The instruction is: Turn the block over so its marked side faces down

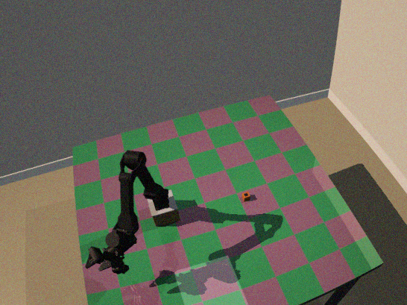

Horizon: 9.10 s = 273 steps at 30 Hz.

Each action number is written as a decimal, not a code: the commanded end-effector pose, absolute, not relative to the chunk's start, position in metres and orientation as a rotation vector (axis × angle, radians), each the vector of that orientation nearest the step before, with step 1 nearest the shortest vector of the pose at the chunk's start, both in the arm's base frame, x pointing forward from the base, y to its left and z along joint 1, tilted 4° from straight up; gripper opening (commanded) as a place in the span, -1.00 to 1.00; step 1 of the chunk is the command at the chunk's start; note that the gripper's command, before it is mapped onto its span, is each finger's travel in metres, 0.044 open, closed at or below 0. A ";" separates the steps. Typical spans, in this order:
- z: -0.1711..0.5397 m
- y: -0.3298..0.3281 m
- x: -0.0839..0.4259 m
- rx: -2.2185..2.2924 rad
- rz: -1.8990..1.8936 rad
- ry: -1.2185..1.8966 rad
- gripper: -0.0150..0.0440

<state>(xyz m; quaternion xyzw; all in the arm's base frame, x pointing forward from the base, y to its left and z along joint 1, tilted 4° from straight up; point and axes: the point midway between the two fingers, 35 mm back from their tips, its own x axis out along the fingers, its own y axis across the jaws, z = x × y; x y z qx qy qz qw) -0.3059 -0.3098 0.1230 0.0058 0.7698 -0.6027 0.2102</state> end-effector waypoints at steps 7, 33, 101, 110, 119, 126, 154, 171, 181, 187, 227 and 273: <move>0.092 -0.412 -0.176 -0.150 -1.425 1.830 1.00; 0.040 -0.386 0.205 -0.186 -0.694 1.386 1.00; -0.025 -0.042 0.399 0.034 0.044 1.576 1.00; -0.039 -0.041 0.399 0.034 0.044 1.576 1.00; -0.048 -0.041 0.398 0.034 0.044 1.576 1.00; -0.048 -0.041 0.398 0.034 0.044 1.576 0.56; -0.020 -0.042 0.399 0.034 0.044 1.576 -0.49; -0.027 -0.043 0.402 0.040 0.039 1.435 -0.49; -0.031 -0.043 0.402 0.044 0.035 1.286 -0.49; -0.032 -0.043 0.400 0.044 0.033 1.198 -0.49; -0.061 -0.043 0.403 0.049 0.019 0.723 -0.49; -0.057 -0.041 0.390 0.048 0.018 0.507 0.75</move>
